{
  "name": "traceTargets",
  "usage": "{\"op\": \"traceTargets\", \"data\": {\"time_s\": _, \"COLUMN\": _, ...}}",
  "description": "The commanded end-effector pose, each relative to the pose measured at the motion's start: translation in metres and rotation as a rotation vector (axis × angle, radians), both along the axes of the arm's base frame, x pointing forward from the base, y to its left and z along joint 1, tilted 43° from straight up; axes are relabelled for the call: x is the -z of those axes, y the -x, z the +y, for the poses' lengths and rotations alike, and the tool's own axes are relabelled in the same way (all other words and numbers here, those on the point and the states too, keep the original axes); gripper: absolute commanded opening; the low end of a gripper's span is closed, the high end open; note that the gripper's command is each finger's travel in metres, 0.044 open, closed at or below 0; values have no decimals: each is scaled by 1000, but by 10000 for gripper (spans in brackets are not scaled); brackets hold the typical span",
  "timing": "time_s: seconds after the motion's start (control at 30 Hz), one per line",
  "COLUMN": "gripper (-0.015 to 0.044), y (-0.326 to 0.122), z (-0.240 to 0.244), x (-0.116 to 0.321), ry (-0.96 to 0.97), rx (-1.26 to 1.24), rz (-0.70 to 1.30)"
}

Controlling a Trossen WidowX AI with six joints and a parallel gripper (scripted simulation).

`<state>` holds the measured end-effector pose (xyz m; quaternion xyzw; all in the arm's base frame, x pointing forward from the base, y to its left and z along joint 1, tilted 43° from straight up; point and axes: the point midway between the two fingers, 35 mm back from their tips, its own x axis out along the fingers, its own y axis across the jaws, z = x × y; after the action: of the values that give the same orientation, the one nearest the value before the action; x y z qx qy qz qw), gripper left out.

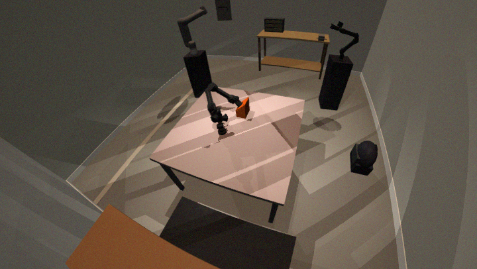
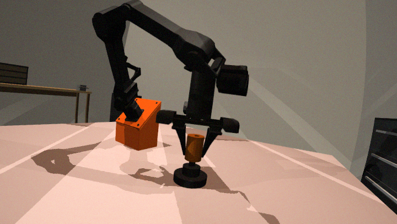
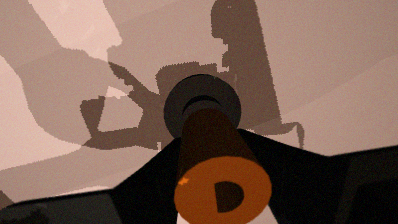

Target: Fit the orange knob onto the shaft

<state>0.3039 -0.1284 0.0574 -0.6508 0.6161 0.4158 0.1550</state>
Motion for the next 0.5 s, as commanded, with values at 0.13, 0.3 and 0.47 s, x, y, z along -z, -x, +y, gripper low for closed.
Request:
{"op": "traceTargets", "data": {"time_s": 0.13, "gripper": 0, "y": -1, "z": 2, "x": -4, "ry": 1, "rx": -20, "rz": 16}}
{"op": "traceTargets", "data": {"time_s": 0.3, "gripper": 0, "y": -2, "z": 3, "x": -3, "ry": -17, "rx": -147, "rz": 133}}
{"op": "traceTargets", "data": {"time_s": 0.47, "gripper": 0, "y": -1, "z": 3, "x": -1, "ry": -18, "rx": -155, "rz": 140}}
